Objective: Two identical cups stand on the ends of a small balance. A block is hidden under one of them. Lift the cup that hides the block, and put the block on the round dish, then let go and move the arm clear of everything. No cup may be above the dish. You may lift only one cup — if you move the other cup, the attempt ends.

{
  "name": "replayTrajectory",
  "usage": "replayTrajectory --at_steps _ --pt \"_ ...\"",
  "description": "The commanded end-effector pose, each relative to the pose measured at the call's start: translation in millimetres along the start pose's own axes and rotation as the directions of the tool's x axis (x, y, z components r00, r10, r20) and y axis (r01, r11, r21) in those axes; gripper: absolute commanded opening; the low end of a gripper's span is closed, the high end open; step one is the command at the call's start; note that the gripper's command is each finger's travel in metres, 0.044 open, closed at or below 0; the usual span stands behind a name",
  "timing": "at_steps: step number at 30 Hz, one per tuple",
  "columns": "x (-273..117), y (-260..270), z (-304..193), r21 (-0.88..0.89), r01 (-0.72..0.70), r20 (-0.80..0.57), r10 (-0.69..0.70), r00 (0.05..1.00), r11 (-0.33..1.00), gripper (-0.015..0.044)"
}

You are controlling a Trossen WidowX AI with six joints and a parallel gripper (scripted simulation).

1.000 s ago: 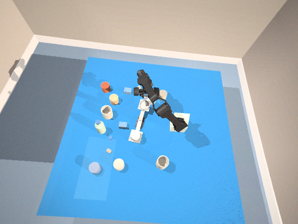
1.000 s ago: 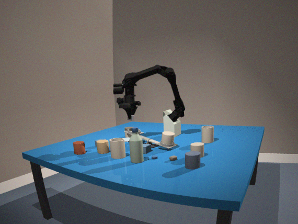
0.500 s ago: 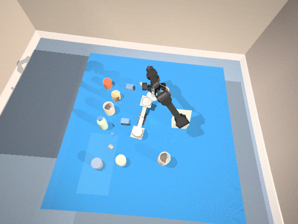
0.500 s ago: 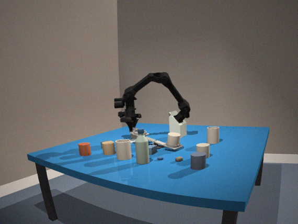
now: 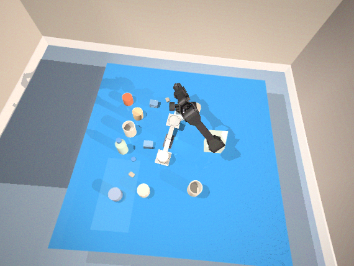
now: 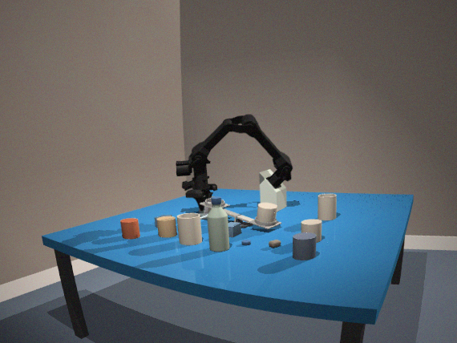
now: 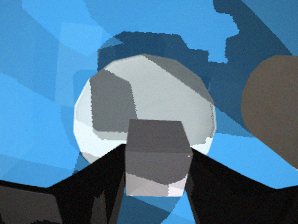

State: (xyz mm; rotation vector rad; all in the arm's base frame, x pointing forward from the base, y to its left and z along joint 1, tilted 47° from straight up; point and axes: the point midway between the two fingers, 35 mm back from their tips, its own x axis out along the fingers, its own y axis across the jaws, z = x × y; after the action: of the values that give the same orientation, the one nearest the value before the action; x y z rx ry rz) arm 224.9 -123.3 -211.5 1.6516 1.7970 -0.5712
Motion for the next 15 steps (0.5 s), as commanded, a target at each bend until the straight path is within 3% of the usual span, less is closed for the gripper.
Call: replayTrajectory --at_steps 1,13,15 --pt "0.3 3.1 2.0 0.0 -0.011 0.011 0.011 1.0 1.0 0.0" --pt "18.3 3.4 1.9 -0.001 -0.012 0.01 0.012 1.0 1.0 0.0" --pt "14.0 2.2 1.8 -0.004 -0.007 0.009 0.007 1.0 1.0 0.0053"
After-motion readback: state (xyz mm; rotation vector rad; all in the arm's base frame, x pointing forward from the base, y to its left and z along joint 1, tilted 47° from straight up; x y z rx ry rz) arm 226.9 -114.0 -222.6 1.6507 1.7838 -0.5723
